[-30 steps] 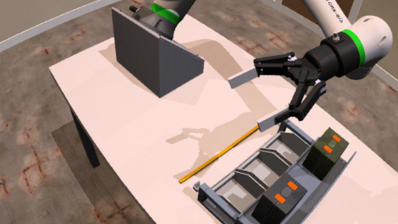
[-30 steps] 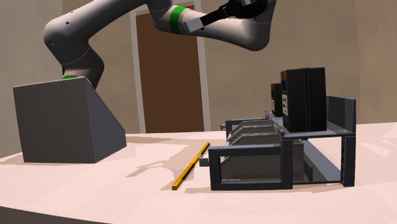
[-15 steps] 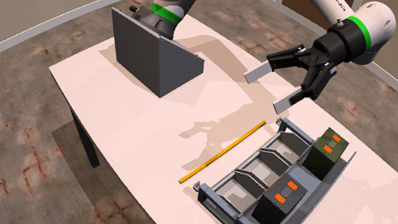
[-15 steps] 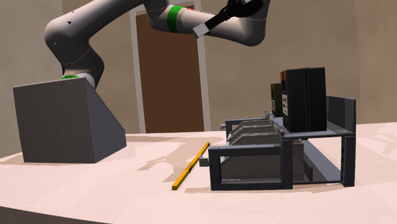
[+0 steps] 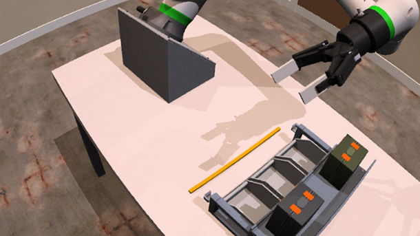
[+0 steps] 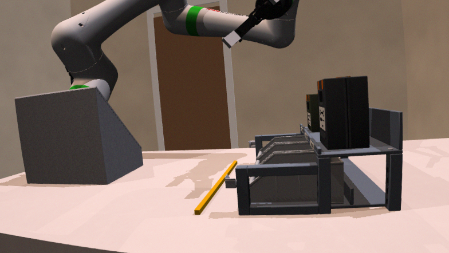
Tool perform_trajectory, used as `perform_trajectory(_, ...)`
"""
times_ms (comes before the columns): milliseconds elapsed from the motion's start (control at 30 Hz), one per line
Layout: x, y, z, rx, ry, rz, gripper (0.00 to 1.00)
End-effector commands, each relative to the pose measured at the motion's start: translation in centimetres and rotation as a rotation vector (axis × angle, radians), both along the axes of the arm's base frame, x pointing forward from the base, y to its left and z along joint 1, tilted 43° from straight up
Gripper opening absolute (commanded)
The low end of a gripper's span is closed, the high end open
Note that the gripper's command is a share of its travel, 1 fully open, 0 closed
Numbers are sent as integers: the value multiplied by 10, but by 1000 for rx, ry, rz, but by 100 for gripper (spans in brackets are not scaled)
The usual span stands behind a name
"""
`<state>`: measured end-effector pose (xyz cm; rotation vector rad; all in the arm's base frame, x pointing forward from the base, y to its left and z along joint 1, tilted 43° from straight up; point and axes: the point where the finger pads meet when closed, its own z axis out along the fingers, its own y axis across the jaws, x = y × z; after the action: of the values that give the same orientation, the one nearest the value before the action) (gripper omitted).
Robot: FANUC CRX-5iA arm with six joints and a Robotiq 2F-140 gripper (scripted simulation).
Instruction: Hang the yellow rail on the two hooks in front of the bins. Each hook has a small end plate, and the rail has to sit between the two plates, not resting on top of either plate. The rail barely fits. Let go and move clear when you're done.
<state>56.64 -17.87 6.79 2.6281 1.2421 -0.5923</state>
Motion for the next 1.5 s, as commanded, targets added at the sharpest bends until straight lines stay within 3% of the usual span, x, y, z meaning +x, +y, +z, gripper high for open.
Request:
perform_trajectory(0,-1,12,15,-3,-44,-59,100)
perform_trajectory(300,-1,12,15,-3,-44,-59,100)
perform_trajectory(467,-6,47,55,14,-152,-227,100)
perform_trajectory(867,-6,47,55,14,-152,-227,100)
perform_trajectory(1033,-16,84,96,45,-248,-399,100)
perform_trajectory(1433,-16,84,96,45,-248,-399,100)
perform_trajectory(1467,-18,91,105,53,-266,-435,100)
